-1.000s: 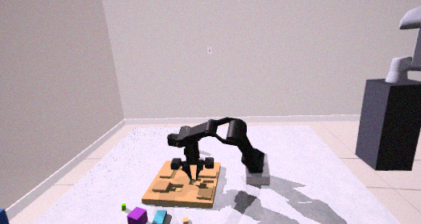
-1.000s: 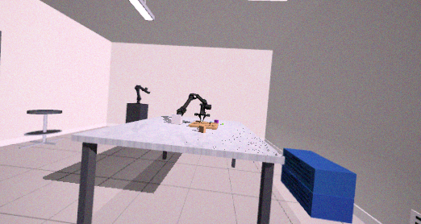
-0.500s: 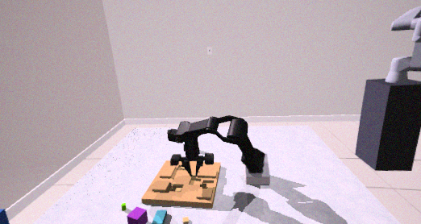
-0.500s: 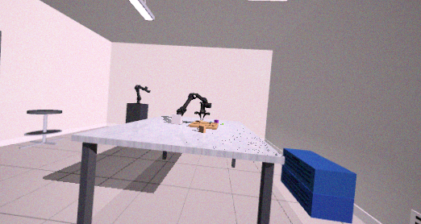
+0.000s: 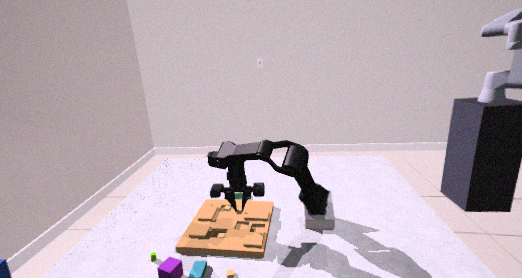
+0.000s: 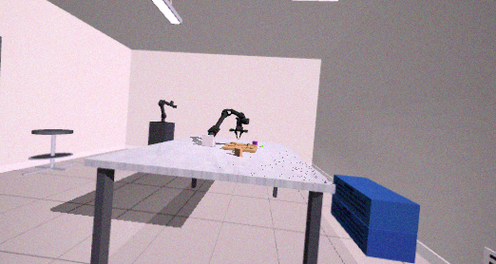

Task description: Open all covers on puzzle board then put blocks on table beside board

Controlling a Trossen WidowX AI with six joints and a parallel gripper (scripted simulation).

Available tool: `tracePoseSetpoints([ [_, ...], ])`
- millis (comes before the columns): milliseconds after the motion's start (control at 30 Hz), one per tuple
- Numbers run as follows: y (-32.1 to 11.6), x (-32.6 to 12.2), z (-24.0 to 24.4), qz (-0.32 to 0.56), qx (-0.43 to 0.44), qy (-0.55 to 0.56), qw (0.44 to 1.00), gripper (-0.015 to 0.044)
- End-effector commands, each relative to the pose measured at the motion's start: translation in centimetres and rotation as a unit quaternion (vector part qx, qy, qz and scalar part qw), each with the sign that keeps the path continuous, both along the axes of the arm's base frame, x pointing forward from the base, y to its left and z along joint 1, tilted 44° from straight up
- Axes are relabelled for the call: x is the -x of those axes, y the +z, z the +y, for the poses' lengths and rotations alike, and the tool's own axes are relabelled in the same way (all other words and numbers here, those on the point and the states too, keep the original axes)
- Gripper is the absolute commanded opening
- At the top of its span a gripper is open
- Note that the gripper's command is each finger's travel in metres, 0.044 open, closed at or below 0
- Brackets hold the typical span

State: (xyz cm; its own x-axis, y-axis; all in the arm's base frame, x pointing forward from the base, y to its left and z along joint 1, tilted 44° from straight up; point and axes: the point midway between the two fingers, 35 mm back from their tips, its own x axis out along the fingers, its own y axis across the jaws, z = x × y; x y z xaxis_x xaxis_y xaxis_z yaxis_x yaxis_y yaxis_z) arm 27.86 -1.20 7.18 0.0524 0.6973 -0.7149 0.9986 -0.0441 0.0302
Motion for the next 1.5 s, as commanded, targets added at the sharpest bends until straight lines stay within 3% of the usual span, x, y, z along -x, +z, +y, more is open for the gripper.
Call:
tracePoseSetpoints([
  [0,0.8,0.1,-0.8,0.0,0.003,0.003,1.0,0.008],
  [267,2.0,0.2,-1.5,0.0,0.003,0.003,1.0,0.008],
  [1467,11.1,1.4,8.1,0.0,0.013,0.0,1.0,0.008],
])
